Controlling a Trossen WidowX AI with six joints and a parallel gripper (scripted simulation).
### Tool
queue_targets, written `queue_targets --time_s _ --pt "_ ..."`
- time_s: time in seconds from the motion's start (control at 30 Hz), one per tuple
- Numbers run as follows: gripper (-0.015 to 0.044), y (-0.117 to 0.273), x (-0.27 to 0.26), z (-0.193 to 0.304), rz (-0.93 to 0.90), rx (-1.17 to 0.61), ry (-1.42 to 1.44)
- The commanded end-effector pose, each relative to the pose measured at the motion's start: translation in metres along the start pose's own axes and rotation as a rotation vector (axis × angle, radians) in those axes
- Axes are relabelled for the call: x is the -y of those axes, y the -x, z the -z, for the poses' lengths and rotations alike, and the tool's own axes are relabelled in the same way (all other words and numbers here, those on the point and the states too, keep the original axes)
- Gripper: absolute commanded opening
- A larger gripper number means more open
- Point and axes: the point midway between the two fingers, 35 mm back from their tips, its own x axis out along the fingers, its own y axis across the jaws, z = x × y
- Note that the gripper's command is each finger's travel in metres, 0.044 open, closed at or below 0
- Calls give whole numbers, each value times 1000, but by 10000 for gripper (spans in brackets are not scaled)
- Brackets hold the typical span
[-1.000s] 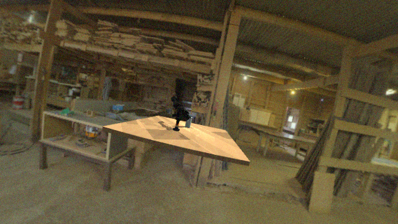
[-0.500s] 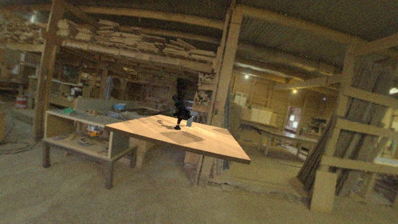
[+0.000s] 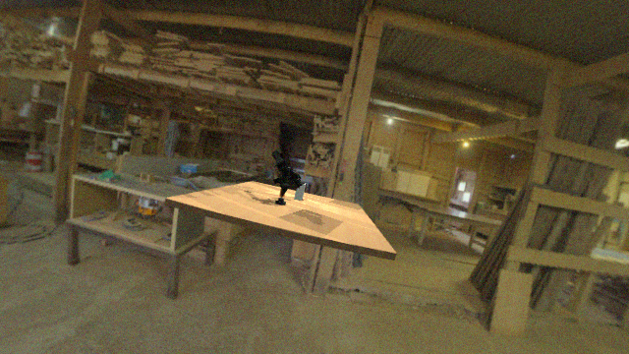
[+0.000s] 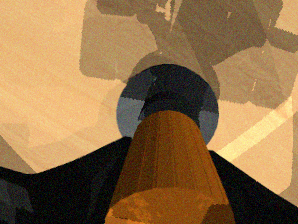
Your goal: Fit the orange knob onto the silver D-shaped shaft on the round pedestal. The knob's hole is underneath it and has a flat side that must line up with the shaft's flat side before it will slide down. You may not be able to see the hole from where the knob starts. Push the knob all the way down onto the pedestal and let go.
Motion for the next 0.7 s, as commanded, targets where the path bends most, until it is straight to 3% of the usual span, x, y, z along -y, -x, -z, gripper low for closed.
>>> queue_targets --time_s 0.0,0.67 --pt "0 2 1 1 -1 0 3" --pt "0 0 0 0 -1 0 212"
